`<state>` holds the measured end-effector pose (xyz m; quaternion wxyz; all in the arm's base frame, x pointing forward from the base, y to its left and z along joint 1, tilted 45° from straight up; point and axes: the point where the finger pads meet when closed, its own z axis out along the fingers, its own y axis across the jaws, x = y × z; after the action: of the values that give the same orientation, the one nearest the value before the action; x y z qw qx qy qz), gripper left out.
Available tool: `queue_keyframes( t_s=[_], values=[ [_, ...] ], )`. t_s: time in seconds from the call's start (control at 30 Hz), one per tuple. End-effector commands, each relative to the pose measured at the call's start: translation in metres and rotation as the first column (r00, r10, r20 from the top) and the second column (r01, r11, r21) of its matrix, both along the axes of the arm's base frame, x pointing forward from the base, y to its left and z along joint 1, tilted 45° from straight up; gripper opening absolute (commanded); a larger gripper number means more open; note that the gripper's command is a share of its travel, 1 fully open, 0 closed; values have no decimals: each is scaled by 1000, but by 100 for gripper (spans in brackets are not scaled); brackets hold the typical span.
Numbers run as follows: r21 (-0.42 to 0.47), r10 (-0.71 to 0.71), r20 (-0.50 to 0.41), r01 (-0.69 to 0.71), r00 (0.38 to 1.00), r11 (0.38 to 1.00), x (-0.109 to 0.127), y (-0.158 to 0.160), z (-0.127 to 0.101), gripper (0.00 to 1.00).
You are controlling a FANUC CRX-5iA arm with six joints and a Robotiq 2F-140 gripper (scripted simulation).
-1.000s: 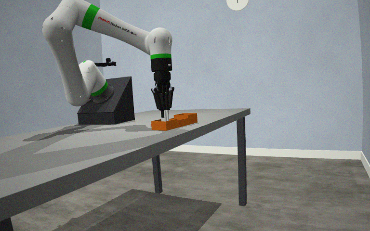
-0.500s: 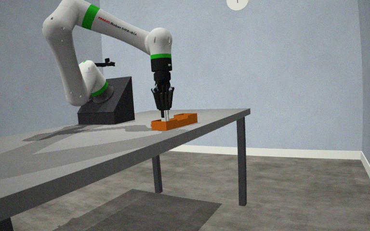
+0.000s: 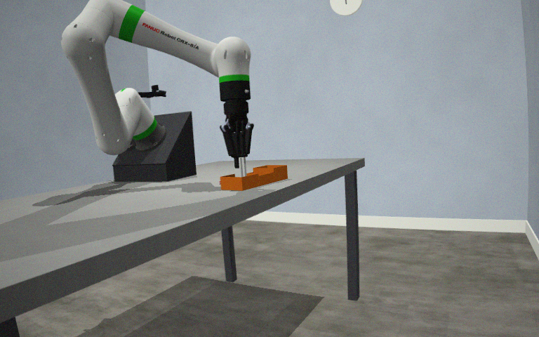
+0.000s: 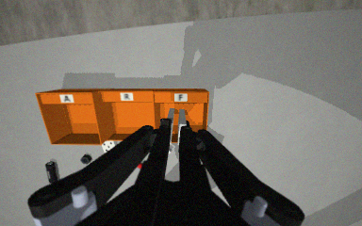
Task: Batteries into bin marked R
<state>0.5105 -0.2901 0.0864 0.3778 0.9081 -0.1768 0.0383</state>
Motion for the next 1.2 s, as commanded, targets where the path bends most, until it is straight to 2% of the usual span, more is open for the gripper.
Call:
queue_keyframes(
  t_s=[0.0,0.37,0.6,0.77,1.17],
  values=[
    [0,0,0,0,1000,1000,0,3,3,5],
    [0,0,0,0,1000,1000,1,11,11,5],
    [0,0,0,0,1000,1000,3,31,31,5],
    [0,0,0,0,1000,1000,3,34,35,5],
    [0,0,0,0,1000,1000,20,75,-6,5]
  ],
)
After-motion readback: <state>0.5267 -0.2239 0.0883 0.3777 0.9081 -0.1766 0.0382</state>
